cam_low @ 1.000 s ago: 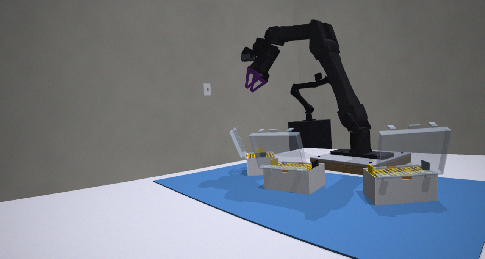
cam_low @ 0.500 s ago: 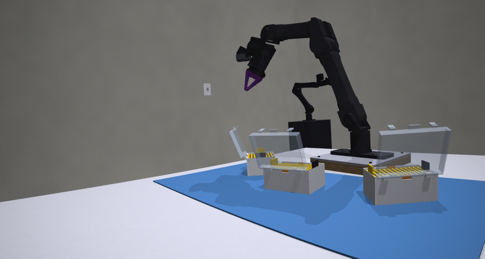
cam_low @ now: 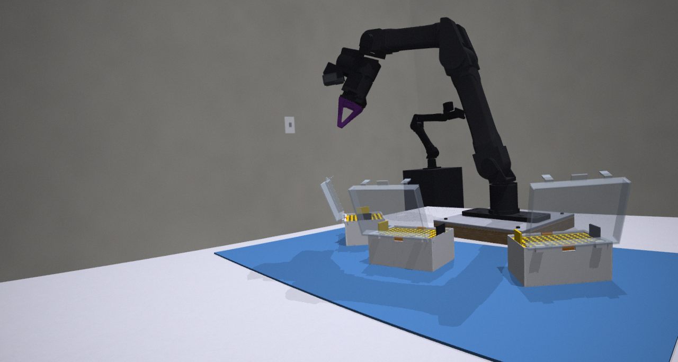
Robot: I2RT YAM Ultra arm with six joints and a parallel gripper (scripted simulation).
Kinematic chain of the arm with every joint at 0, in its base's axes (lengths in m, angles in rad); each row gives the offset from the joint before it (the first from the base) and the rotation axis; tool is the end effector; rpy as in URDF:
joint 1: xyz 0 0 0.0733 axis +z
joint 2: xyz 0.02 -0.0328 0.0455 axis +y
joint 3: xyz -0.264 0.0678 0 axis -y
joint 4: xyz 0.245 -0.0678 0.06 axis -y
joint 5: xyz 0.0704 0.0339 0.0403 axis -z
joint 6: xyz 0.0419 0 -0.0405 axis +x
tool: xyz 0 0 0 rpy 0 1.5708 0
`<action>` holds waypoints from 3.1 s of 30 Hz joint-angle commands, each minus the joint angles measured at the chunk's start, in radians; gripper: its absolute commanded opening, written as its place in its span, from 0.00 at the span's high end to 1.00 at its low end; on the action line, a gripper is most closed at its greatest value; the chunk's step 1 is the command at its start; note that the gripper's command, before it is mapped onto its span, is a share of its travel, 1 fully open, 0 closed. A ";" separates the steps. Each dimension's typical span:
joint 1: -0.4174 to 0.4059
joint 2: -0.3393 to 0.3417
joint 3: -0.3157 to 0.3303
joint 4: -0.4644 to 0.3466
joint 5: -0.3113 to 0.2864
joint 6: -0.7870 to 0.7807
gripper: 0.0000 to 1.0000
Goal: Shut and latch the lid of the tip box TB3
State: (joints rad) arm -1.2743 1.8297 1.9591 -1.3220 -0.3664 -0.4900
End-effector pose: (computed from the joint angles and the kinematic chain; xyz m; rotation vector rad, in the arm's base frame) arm 0.1215 -0.3425 0.3633 0.9161 2.4583 -0.0787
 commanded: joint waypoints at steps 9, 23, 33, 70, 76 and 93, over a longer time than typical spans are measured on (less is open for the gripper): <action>0.102 -0.056 -0.039 -0.015 0.024 0.026 1.00; 0.275 -0.158 -0.179 -0.006 0.076 0.093 1.00; 0.379 -0.212 -0.254 -0.009 0.106 0.124 1.00; 0.865 -0.493 -0.636 0.011 0.251 0.313 1.00; 0.949 -0.532 -0.693 0.005 0.278 0.325 1.00; 1.191 -0.565 -0.797 0.002 0.339 0.370 1.00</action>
State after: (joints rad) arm -0.0910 1.2358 1.1339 -1.3243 -0.0368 -0.1017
